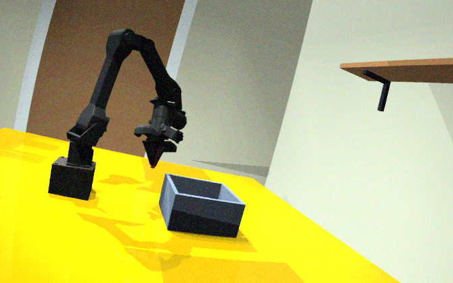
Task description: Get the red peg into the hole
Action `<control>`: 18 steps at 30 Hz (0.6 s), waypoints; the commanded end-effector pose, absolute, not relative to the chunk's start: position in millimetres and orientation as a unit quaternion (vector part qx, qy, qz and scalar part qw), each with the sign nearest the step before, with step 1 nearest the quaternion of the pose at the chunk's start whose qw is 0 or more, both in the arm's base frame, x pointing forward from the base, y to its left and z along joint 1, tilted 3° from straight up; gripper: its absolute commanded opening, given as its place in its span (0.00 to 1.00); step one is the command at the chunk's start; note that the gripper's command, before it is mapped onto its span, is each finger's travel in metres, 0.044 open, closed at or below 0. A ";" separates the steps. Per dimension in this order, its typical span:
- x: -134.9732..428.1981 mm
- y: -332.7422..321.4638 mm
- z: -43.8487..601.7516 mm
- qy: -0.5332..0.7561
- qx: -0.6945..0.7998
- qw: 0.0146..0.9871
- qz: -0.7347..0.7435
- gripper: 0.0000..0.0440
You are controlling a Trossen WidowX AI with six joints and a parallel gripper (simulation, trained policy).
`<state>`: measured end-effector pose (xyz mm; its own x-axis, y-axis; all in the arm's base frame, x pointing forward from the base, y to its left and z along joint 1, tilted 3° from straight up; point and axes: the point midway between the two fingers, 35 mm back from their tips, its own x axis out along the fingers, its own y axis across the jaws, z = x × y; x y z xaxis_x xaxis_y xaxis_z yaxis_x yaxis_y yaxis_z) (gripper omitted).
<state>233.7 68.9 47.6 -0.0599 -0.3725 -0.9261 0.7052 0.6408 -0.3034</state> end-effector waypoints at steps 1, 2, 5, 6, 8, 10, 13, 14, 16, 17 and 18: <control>243.4 60.2 59.7 0.594 0.146 0.676 -0.411 0.00; 246.3 56.9 62.1 0.590 0.150 0.676 -0.415 0.00; 255.7 46.2 68.6 0.578 0.163 0.677 -0.426 0.00; 259.0 42.5 70.6 0.574 0.167 0.677 -0.429 0.00; 265.2 34.7 74.0 0.566 0.175 0.677 -0.436 0.00; 271.1 26.6 76.8 0.559 0.183 0.677 -0.442 0.00; 279.6 13.9 79.6 0.551 0.194 0.676 -0.450 0.00; 282.4 9.5 80.2 0.548 0.198 0.676 -0.452 0.00; 287.8 0.3 80.6 0.543 0.204 0.675 -0.457 0.00; 290.6 -4.4 80.6 0.541 0.207 0.674 -0.459 0.00; 293.3 -9.1 80.4 0.539 0.209 0.674 -0.460 0.00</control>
